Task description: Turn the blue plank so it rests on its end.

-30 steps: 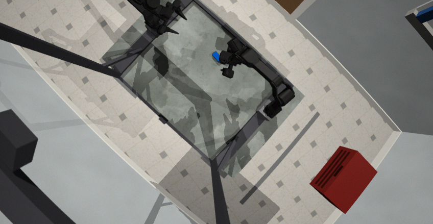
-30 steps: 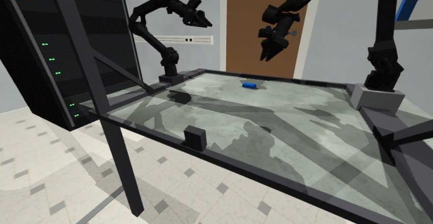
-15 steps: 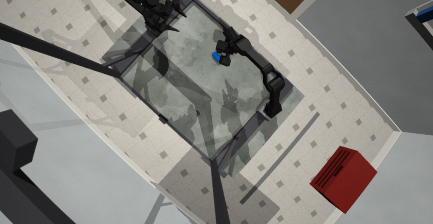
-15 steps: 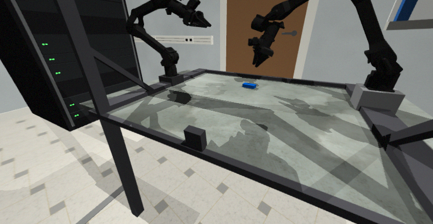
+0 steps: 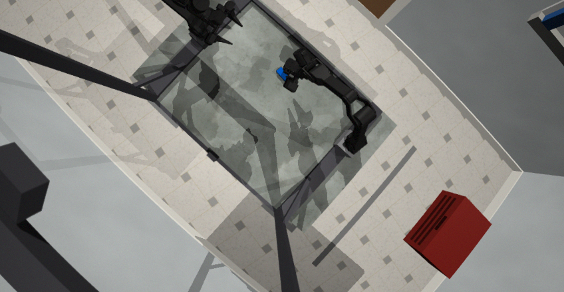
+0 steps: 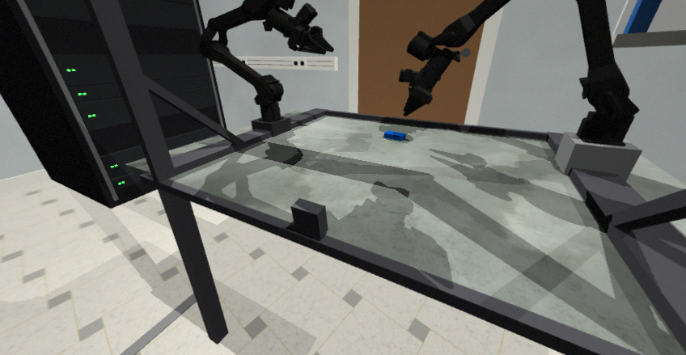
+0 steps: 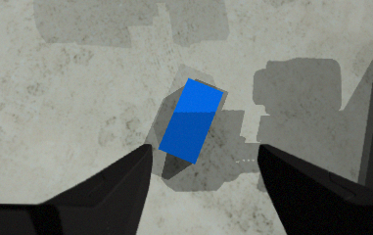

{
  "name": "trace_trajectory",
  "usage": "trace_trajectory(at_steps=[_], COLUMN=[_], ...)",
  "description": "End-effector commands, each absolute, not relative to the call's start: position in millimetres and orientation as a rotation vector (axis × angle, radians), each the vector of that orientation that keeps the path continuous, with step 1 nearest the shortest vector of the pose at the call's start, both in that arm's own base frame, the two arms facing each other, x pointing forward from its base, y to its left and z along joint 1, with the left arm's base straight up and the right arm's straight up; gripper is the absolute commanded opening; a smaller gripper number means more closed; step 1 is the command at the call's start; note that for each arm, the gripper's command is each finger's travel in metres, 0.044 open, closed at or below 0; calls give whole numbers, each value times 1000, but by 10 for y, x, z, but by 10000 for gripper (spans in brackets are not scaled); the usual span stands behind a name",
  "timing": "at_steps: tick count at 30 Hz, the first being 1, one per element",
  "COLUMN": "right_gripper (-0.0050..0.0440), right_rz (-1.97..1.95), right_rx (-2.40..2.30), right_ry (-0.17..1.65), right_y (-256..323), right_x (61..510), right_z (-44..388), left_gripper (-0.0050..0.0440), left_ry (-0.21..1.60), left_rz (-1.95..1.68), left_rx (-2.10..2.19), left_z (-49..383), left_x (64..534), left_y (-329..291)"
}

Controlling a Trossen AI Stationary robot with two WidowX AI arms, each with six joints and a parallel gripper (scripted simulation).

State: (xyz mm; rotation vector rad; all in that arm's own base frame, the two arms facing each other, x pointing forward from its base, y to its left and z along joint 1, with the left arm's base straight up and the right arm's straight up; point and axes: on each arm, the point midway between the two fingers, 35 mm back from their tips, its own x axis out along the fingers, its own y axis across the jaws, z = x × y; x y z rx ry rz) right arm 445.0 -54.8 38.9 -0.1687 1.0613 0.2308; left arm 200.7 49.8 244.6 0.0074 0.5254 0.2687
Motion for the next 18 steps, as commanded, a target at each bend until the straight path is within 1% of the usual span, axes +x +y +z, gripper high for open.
trace_trajectory(at_steps=[1,9,11,18], right_gripper=[265,265,265,265], right_rz=[160,38,38,-76], right_rx=[-142,-59,-59,22], right_ry=[970,878,878,808], right_y=[-502,-433,-433,-362], right_x=[4460,4379,4379,4285], right_z=[468,269,269,-11], left_gripper=[400,400,400,400], left_ry=[504,502,502,500], left_rz=[251,226,226,211], left_rx=[19,30,30,37], left_z=[2429,2305,2305,2193], left_x=[2002,1991,1991,1977], left_y=[474,436,436,413])
